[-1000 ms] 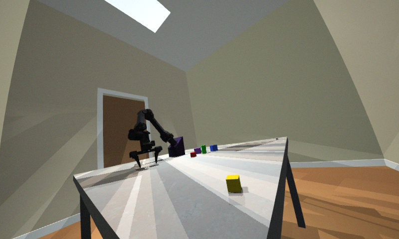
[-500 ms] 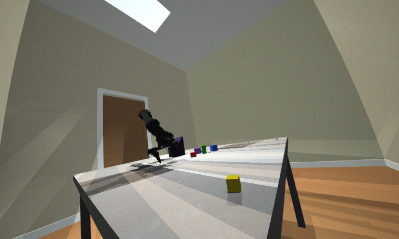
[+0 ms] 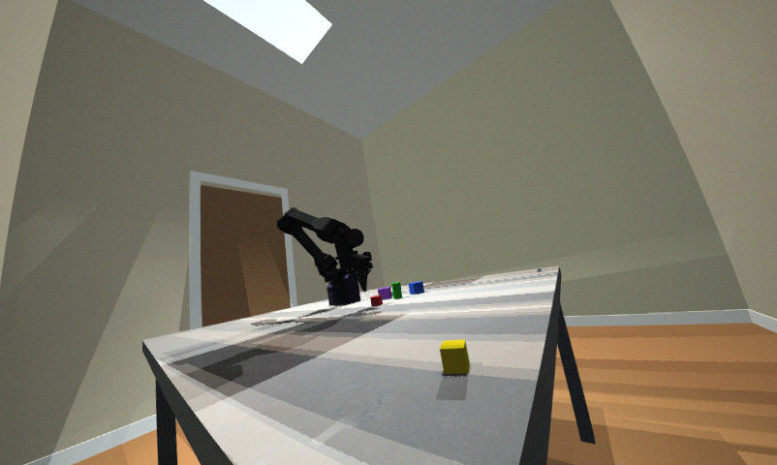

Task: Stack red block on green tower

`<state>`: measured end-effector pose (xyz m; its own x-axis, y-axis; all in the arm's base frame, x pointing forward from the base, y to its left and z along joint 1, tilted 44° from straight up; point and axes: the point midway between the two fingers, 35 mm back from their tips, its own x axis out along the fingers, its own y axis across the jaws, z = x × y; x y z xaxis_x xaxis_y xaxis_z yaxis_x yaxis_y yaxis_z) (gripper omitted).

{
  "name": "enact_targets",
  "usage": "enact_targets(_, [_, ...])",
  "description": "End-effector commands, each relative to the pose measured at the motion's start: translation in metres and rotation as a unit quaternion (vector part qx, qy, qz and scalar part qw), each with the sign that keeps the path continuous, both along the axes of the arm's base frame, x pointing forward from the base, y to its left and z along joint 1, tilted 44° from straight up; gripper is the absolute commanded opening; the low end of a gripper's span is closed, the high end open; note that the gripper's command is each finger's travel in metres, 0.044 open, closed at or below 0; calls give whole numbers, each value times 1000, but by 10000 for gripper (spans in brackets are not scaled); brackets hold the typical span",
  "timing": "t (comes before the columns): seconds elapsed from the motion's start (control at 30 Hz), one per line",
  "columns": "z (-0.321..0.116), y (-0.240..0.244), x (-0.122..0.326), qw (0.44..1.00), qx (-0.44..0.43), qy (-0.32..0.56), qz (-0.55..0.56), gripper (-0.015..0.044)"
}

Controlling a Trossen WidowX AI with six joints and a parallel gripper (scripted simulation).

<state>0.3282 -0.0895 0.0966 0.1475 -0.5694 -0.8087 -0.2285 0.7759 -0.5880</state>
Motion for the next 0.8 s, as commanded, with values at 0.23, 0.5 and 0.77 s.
enact_targets(0.23, [-23, 73, -2, 994, -61, 60, 64, 440])
enact_targets(0.5, [-28, 94, -5, 990, -84, 73, 87, 440])
enact_targets(0.77, [-48, 73, 1, 990, -84, 73, 87, 440])
